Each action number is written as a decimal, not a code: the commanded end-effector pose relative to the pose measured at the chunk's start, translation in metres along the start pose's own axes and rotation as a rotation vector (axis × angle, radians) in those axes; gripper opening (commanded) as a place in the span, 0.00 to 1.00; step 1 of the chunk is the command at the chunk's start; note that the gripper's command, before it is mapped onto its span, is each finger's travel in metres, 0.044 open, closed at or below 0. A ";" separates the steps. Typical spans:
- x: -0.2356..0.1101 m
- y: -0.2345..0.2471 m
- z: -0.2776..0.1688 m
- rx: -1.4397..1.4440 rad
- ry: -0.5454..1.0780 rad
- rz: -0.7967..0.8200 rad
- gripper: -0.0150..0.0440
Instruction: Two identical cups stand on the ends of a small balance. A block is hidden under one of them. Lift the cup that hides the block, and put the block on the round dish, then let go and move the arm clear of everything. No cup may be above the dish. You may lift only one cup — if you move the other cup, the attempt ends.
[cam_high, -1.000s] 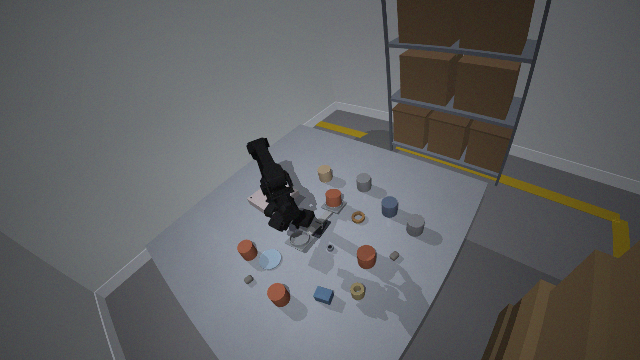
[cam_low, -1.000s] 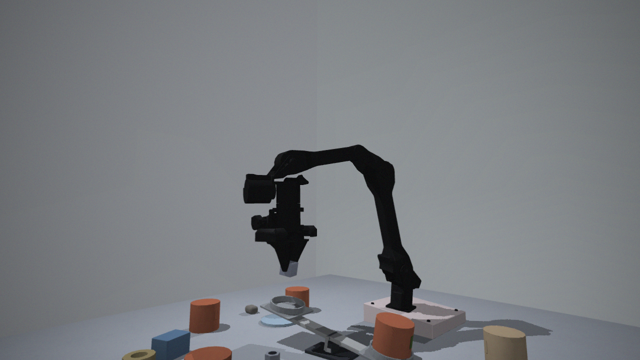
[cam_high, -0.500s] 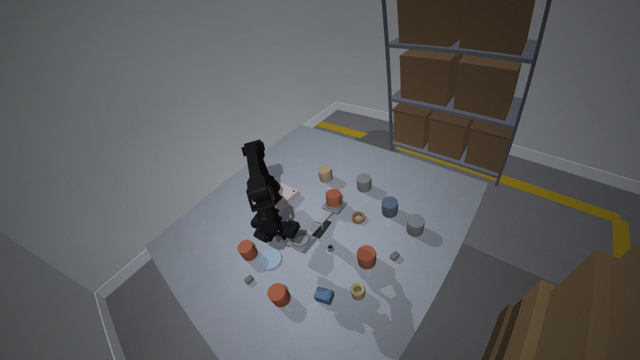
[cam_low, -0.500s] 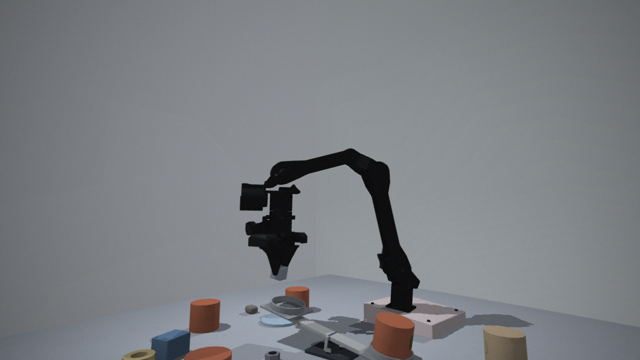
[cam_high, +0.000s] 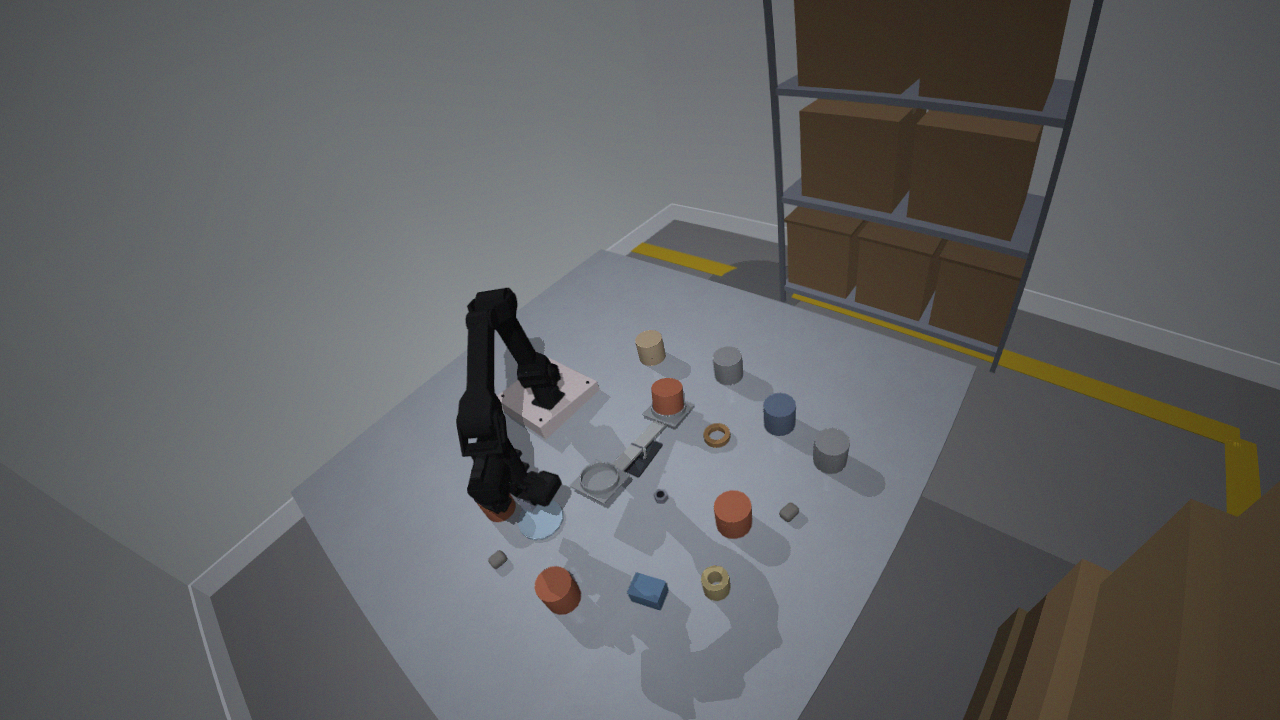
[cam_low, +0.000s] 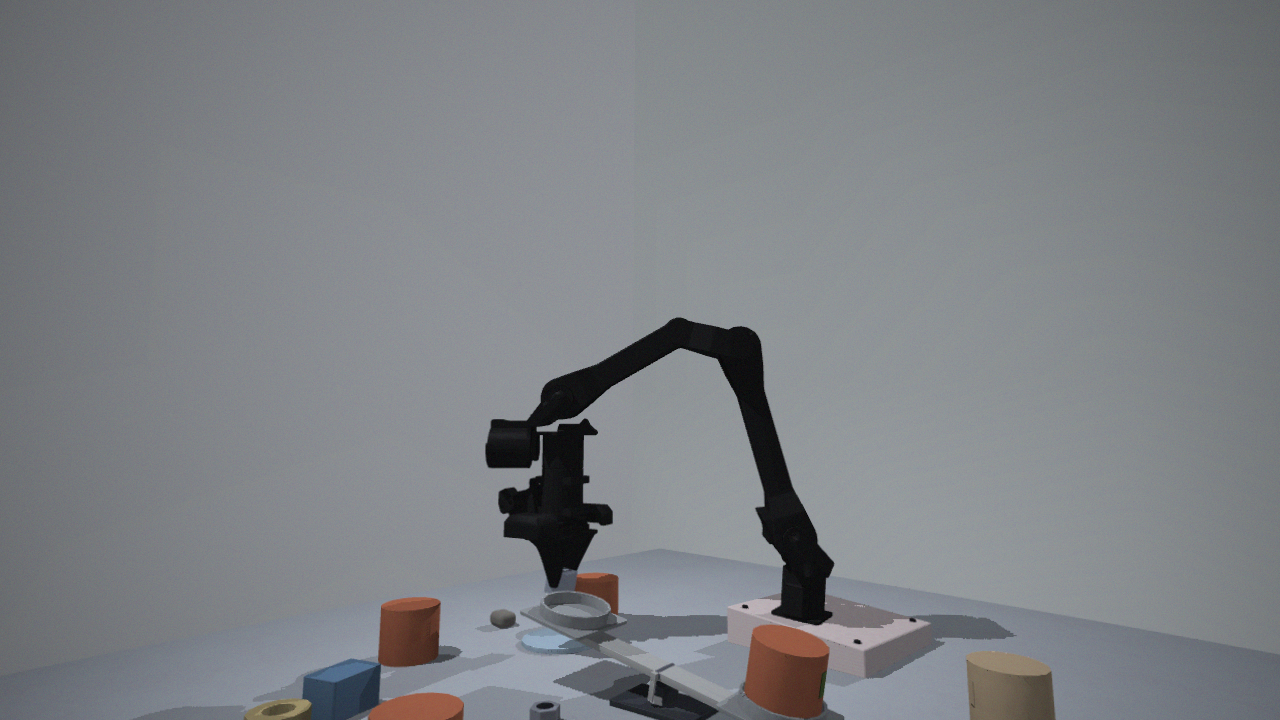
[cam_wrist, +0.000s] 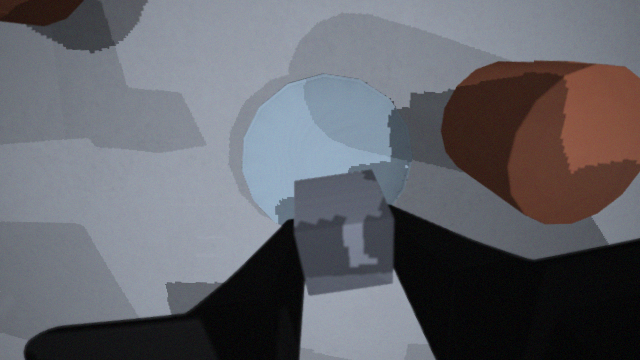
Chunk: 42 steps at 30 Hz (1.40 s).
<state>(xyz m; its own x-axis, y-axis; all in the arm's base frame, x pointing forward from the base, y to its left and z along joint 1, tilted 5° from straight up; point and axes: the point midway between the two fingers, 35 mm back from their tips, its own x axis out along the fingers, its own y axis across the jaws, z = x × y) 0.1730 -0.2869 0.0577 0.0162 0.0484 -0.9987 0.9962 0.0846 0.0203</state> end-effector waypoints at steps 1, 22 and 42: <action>0.010 0.000 0.000 -0.012 0.000 -0.003 0.25; 0.055 -0.001 -0.001 -0.012 0.001 -0.003 0.25; 0.057 0.000 0.001 -0.009 -0.004 0.001 0.92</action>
<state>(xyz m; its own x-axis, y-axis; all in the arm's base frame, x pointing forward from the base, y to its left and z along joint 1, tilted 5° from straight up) 0.1739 -0.2846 0.0004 0.0173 0.0465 -0.9988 0.9954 0.0937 0.0216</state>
